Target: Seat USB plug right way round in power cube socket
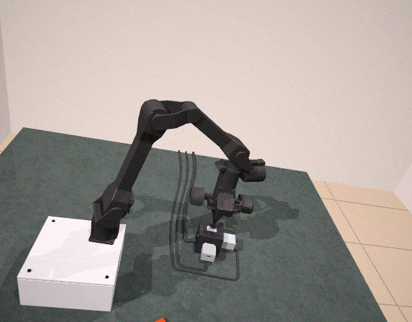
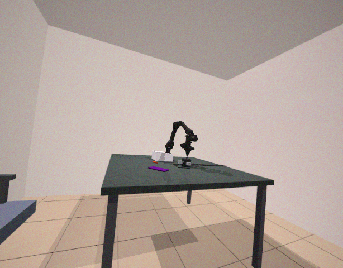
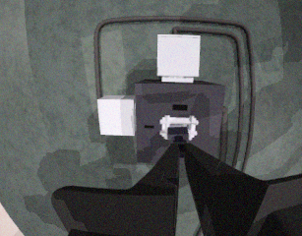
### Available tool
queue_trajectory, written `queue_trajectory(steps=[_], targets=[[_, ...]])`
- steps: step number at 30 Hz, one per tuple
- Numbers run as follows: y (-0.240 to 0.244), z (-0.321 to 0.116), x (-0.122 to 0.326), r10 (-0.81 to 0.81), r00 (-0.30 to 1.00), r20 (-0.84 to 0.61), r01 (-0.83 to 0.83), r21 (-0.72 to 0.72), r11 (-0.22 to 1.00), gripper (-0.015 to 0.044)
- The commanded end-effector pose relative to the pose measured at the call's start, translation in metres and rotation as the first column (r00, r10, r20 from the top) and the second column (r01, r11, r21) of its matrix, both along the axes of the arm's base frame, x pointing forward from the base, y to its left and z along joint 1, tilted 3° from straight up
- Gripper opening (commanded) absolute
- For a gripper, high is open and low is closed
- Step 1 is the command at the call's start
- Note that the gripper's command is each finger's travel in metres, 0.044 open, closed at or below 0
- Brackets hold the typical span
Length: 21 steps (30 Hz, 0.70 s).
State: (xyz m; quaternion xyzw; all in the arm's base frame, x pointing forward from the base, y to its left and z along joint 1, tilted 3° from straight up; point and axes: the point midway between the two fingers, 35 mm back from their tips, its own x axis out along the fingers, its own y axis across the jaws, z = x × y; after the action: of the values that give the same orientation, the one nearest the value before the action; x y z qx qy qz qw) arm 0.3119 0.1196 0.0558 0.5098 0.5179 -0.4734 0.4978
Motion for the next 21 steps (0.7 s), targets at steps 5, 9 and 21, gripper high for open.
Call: queue_trajectory(steps=[5,9,21], targets=[[0.0,0.004,0.0,0.0,1.0,0.0,0.0,0.0,1.0,0.0],[0.0,0.007,0.0,0.0,1.0,0.0,0.0,0.0,1.0,0.0],[-0.001,0.015,0.0,0.0,1.0,0.0,0.0,0.0,1.0,0.0]])
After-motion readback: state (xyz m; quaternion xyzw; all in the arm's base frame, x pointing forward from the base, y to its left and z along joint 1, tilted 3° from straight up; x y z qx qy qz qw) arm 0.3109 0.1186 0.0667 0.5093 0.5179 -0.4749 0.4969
